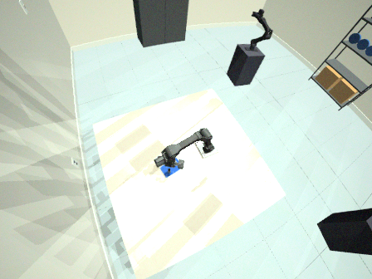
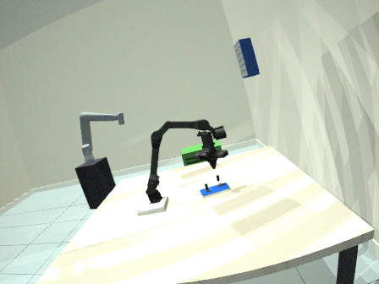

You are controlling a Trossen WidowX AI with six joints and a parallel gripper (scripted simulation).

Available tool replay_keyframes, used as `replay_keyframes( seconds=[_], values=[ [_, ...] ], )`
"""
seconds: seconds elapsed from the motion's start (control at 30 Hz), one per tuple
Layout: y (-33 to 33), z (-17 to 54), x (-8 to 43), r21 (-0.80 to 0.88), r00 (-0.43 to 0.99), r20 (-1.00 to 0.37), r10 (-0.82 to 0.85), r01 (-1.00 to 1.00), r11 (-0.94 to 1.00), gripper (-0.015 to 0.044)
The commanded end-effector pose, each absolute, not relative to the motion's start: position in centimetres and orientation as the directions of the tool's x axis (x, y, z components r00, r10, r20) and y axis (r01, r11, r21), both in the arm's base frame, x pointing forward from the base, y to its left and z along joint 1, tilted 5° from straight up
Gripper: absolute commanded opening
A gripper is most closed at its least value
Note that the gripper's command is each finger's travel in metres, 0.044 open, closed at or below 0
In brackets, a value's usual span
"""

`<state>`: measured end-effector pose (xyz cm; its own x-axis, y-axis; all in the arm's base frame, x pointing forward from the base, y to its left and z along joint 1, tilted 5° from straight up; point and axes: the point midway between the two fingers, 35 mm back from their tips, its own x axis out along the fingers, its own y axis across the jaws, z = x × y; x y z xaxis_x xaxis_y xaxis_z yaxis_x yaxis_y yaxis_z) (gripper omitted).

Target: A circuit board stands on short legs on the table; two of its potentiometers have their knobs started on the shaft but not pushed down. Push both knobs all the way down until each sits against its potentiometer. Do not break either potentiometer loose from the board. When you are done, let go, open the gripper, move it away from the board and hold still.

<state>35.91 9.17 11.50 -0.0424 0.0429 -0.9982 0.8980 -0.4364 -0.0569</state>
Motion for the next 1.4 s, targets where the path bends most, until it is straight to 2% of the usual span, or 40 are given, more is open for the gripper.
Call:
replay_keyframes(
  seconds=[0.0, 0.33, 1.37],
  values=[
    [9.3, 11.6, 36.3, -0.057, -0.045, -0.998, 0.034, 0.819, -0.572, 0.0],
    [9.6, 12.0, 36.8, -0.051, -0.046, -0.999, 0.029, 0.596, -0.802, 0.0],
    [9.8, 8.2, 36.6, -0.05, -0.046, -0.999, 0.029, 0.591, -0.805, 0.0]
  ],
)
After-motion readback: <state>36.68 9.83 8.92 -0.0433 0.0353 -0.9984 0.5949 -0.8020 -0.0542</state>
